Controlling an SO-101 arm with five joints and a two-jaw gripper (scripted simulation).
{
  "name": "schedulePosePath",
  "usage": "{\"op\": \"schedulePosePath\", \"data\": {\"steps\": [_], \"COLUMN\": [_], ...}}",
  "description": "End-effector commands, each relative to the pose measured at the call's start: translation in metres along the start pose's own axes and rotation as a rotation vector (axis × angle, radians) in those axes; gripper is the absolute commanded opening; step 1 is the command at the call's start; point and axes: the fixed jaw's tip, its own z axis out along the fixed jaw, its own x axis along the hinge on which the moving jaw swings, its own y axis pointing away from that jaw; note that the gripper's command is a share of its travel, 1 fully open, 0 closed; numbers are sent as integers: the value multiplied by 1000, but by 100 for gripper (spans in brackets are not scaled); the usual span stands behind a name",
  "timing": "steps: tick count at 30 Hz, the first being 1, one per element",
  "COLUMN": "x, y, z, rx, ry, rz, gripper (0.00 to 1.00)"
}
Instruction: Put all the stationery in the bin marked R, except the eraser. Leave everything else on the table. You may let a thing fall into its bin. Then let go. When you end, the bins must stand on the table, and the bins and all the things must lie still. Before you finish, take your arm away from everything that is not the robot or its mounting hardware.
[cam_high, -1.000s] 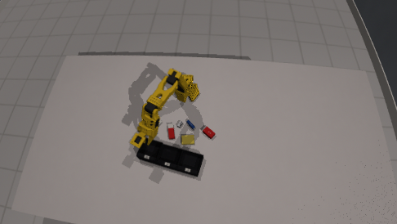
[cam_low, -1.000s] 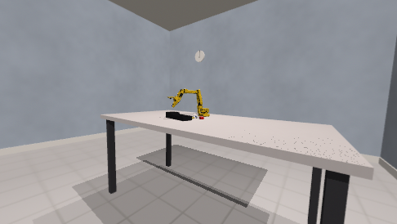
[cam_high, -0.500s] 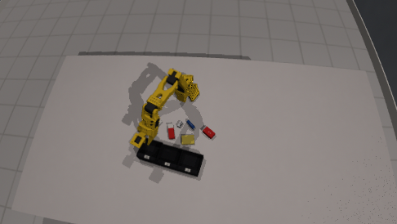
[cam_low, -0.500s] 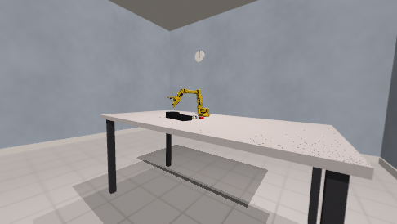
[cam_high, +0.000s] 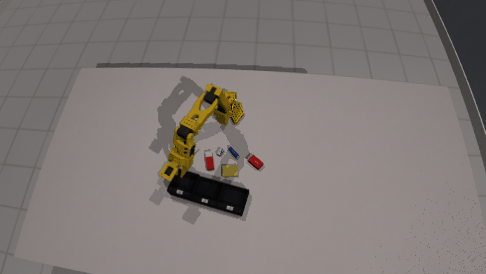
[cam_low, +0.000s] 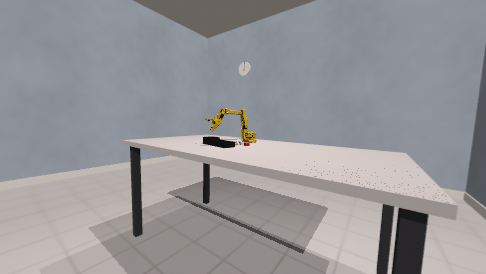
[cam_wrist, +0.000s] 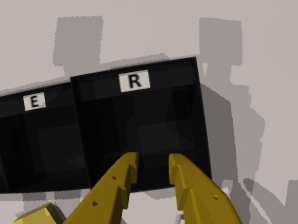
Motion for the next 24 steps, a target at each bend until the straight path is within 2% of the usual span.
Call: {"op": "schedulePosePath", "data": {"steps": [1,10,23,24], "x": [-12,-11,2,2], "y": [2,11,67,67], "z": [-15,-14,-11,-11], "rx": [-4,-19,-121,-121], "ry": [-78,-79,-80,-80], "rz": [0,-25,-188,-188], "gripper": [7,7,7,7]}}
